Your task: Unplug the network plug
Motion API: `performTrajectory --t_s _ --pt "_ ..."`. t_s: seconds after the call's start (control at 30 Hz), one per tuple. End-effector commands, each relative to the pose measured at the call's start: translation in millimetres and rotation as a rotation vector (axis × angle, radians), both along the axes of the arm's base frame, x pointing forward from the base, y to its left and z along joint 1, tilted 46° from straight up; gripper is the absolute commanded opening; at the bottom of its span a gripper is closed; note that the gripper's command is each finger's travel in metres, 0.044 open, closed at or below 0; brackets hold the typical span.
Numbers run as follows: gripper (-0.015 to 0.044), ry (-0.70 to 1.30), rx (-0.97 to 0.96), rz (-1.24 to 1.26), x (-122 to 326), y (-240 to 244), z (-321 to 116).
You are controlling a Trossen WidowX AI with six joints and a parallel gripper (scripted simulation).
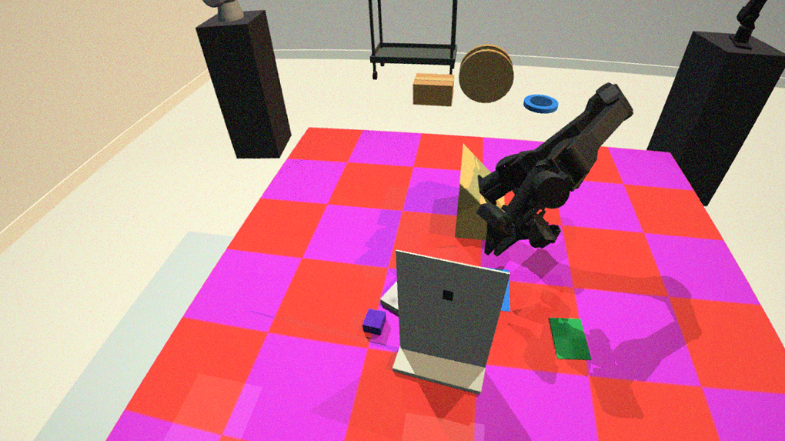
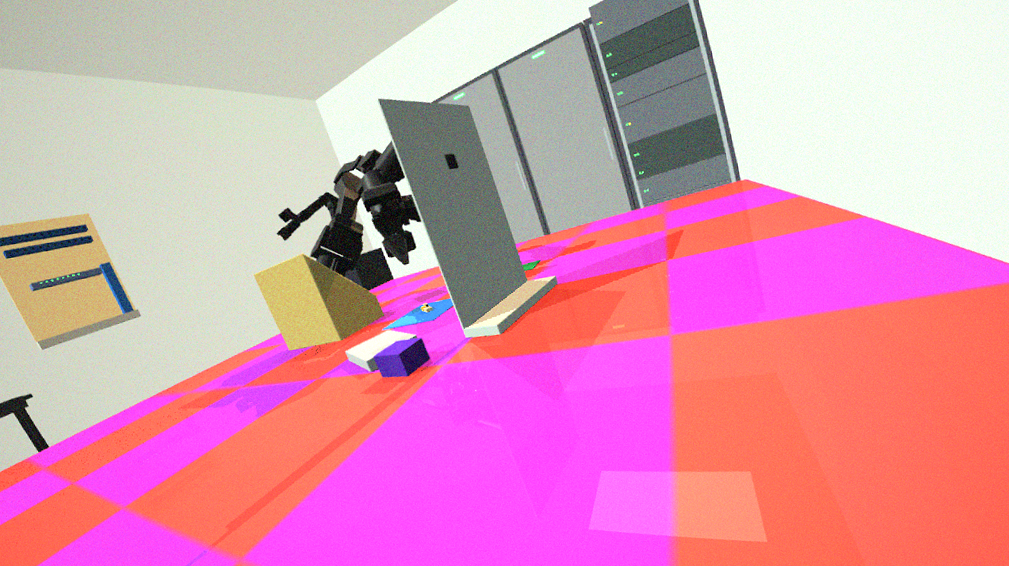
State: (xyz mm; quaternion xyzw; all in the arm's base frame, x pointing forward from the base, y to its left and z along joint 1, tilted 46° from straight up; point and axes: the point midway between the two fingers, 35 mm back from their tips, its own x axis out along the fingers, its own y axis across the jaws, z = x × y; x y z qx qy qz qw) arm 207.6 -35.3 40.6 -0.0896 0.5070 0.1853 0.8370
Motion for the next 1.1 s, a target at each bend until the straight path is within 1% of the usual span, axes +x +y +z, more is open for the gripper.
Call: performTrajectory --t_s 0.0,0.43,0.5,1.07 --pt "0.0156 -0.01 0.0 0.005 0.3 -3.6 6.3" --pt "0.0156 -0.013 0.002 0.004 -4.5 -12.4 17.8" --pt "0.0156 -0.002 0.002 -0.001 -4.6 -11.3 13.7" --pt "0.0156 0.001 -0.003 0.003 -6.7 -51.2 52.7"
